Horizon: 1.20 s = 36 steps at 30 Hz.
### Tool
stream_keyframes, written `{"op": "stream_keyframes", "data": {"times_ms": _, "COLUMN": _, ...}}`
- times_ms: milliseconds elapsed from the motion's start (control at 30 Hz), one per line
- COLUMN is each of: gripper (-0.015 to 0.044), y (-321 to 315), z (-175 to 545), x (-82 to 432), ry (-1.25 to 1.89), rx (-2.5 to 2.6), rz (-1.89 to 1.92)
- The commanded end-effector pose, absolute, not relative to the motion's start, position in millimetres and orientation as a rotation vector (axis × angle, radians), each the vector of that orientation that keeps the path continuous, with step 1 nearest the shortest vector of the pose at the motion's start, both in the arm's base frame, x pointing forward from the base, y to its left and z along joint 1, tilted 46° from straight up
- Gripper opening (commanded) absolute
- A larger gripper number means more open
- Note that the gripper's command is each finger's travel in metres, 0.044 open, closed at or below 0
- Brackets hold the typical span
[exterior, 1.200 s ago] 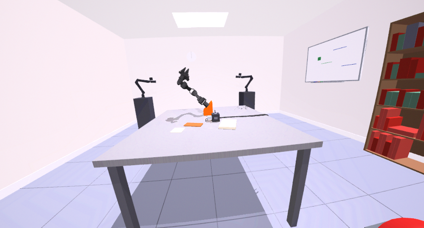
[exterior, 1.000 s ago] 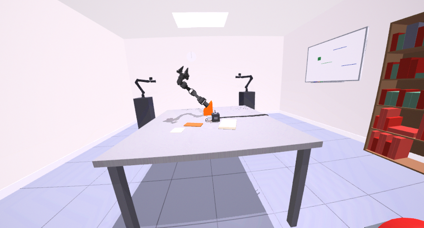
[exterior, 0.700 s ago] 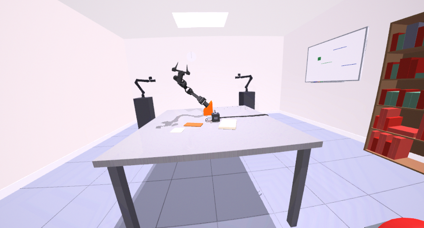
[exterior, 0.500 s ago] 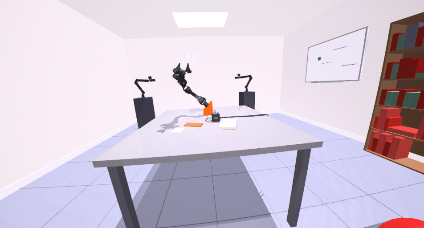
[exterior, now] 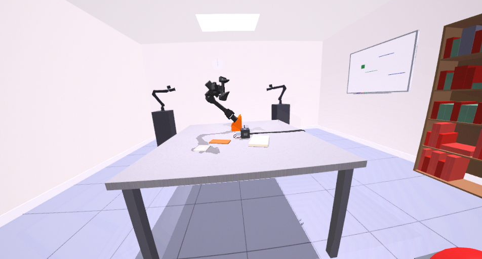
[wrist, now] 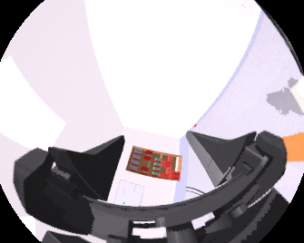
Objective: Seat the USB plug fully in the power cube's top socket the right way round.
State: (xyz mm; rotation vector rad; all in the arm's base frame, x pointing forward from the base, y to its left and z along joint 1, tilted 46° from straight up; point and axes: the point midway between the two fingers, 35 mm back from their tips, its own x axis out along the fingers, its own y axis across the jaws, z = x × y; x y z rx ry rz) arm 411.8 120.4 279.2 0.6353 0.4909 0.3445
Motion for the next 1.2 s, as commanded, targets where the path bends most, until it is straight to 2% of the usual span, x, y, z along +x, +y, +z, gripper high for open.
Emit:
{"op": "stream_keyframes", "data": {"times_ms": 0, "gripper": 0.044, "y": 115, "z": 201, "x": 423, "ry": 0.753, "rx": 0.854, "rz": 0.018}}
{"op": "stream_keyframes", "data": {"times_ms": 200, "gripper": 0.044, "y": 103, "z": 117, "x": 410, "ry": 0.947, "rx": 1.004, "rz": -0.458}}
{"op": "stream_keyframes", "data": {"times_ms": 367, "gripper": 0.044, "y": 86, "z": 59, "x": 383, "ry": 0.973, "rx": 1.021, "rz": -0.908}}
{"op": "stream_keyframes", "data": {"times_ms": 533, "gripper": 0.044, "y": 63, "z": 19, "x": 347, "ry": 0.838, "rx": 0.919, "rz": -1.343}}
{"op": "stream_keyframes", "data": {"times_ms": 667, "gripper": 0.044, "y": 43, "z": 2, "x": 316, "ry": 0.599, "rx": 0.75, "rz": -1.611}}
{"op": "stream_keyframes", "data": {"times_ms": 1167, "gripper": 0.044, "y": 39, "z": 2, "x": 307, "ry": 0.536, "rx": 0.708, "rz": -1.649}}
